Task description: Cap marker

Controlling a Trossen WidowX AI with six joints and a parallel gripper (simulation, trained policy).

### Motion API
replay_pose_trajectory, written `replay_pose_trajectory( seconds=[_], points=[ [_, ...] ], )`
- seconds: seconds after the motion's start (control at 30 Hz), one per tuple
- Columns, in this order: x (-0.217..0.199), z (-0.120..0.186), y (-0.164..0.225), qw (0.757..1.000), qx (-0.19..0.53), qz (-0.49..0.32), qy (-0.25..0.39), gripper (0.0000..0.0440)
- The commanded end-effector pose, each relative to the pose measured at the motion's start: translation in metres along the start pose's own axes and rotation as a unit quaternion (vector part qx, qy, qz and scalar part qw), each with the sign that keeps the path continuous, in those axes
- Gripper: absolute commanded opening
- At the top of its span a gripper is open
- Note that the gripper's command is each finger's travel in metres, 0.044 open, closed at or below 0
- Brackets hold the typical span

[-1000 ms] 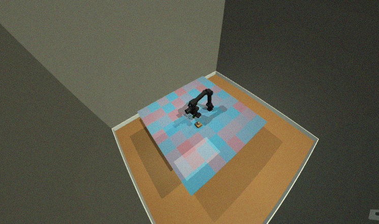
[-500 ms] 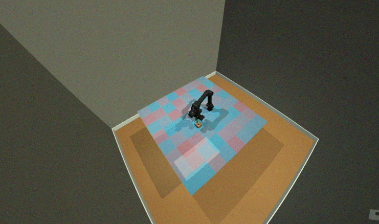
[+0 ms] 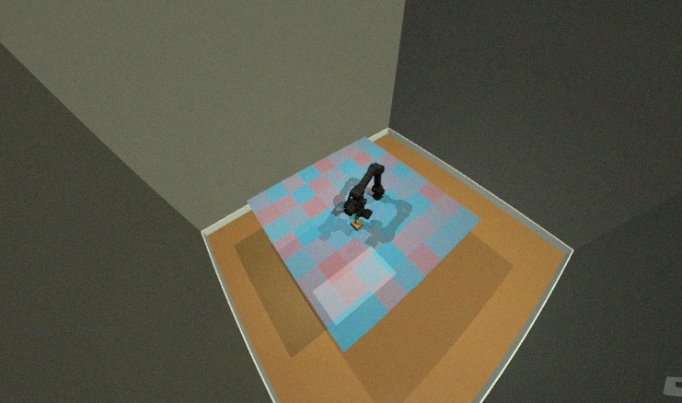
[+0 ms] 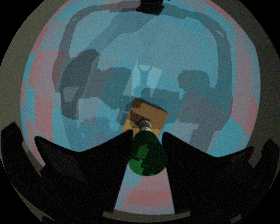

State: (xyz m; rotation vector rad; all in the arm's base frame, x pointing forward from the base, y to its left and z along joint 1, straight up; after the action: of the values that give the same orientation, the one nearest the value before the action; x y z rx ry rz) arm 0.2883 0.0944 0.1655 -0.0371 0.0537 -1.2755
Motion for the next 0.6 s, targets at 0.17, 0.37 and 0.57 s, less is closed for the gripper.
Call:
replay_pose_trajectory(
  seconds=[0.17, 0.37, 0.57],
  points=[
    [-0.003, -0.014, 0.000, 1.000, -0.015, 0.001, 0.001, 0.0000],
    [-0.002, -0.031, 0.001, 1.000, -0.026, 0.010, 0.005, 0.0000],
    [-0.002, -0.049, 0.001, 0.999, -0.034, 0.020, 0.010, 0.0000]
  ],
)
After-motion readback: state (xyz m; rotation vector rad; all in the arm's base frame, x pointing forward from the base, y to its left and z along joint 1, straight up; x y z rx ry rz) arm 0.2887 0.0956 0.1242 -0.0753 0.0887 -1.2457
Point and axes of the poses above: the point midway between the two fingers, 35 mm back from their tips, its own z axis back along the fingers, its own x axis across the jaws, y = z × x, the point moved 1 cm from there along z, back along the fingers, and after that the axes turned 1 degree about -z, right-handed, at the moved point
